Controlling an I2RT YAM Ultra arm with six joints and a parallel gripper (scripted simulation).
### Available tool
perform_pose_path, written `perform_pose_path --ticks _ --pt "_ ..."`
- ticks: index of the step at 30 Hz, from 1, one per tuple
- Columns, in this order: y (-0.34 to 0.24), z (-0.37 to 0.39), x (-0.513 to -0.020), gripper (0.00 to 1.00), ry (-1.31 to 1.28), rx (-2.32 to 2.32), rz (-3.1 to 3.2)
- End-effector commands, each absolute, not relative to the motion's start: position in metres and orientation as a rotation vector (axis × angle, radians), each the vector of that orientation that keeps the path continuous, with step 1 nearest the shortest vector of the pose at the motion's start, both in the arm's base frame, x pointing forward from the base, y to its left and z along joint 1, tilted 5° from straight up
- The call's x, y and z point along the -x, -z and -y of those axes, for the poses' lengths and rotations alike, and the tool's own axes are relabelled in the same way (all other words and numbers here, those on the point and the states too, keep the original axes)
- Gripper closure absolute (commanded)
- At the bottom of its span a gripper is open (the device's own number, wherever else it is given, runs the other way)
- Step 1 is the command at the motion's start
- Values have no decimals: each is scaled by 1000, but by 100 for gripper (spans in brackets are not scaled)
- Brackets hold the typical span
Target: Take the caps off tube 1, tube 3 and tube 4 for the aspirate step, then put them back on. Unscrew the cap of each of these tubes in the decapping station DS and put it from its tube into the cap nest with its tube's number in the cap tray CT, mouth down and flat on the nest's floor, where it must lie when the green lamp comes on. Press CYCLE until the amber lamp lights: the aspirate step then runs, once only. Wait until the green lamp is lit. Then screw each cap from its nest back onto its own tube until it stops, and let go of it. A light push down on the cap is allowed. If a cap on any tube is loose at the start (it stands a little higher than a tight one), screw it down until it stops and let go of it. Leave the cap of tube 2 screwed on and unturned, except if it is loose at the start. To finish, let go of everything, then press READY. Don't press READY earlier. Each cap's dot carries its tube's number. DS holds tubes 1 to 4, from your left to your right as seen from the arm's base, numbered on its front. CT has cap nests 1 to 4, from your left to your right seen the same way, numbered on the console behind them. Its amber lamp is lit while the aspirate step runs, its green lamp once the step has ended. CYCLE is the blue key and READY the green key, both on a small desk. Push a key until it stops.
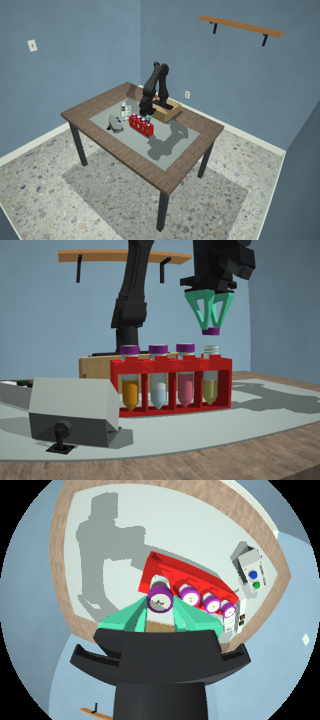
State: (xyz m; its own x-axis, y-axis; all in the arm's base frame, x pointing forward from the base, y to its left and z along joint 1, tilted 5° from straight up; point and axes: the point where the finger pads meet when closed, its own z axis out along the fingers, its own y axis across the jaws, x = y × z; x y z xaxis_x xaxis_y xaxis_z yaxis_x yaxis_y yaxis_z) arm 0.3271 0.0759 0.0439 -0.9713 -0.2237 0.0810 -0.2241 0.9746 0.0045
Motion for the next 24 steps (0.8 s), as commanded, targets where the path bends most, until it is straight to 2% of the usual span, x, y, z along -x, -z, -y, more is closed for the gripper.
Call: perform_pose_path --ticks 1,5,12,15,20,24 --pt "-53 -76 -329 100 -8 -345 3050" --pt "-54 -44 -321 100 -28 166 3067" --pt "-55 -3 -312 100 -52 798 2971" --pt "-55 -3 -312 100 -52 798 2971" --pt "-56 30 -305 100 -70 1275 2807" --pt "-57 63 -297 100 -71 1275 2807"
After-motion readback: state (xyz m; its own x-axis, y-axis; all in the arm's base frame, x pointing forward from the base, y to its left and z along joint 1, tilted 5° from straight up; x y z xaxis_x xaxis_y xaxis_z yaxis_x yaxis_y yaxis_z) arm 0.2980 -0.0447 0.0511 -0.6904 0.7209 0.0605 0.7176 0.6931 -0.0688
